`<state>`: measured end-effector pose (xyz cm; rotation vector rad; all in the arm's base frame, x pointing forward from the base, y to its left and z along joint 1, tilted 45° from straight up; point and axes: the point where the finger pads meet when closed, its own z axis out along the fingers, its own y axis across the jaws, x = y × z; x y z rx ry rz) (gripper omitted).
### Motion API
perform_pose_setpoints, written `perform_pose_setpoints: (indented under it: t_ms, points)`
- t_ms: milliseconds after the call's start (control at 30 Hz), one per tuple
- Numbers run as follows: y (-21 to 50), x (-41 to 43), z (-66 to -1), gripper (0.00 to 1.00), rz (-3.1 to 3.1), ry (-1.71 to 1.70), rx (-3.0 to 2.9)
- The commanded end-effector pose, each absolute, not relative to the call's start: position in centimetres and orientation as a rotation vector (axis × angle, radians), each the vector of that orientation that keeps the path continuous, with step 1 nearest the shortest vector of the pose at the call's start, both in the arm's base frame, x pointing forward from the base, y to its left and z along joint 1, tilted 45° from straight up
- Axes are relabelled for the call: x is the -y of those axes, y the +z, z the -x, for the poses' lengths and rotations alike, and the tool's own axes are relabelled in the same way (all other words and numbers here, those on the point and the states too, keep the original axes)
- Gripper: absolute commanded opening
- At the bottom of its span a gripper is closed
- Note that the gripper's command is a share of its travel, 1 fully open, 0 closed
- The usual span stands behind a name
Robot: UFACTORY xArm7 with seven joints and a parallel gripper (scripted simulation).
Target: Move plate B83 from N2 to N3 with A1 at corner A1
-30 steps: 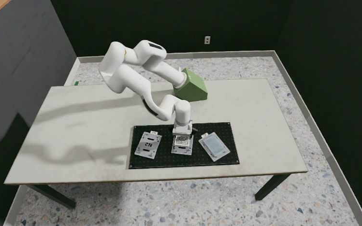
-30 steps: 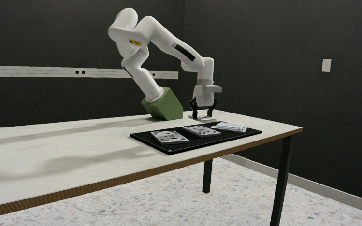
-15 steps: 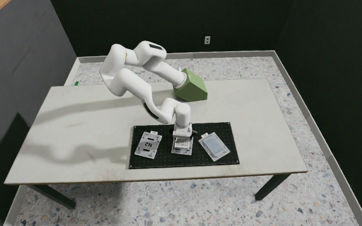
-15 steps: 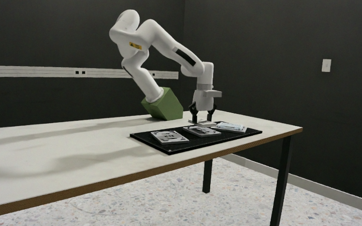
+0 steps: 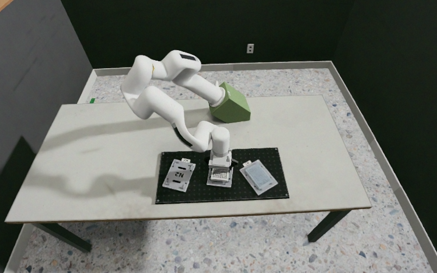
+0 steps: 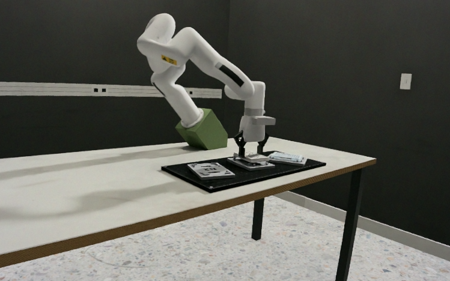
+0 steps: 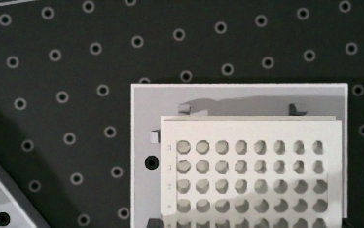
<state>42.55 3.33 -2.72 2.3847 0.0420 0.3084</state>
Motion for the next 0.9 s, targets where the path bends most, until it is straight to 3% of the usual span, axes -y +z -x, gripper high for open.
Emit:
perform_pose_setpoints:
  t_ms: [0,867]
  points:
    - [-2.66,-3.63,-42.66,0.0,-2.388,0.314,-0.046]
    - [-3.28,-3.05,-42.86,0.0,-2.388,0.314,-0.046]
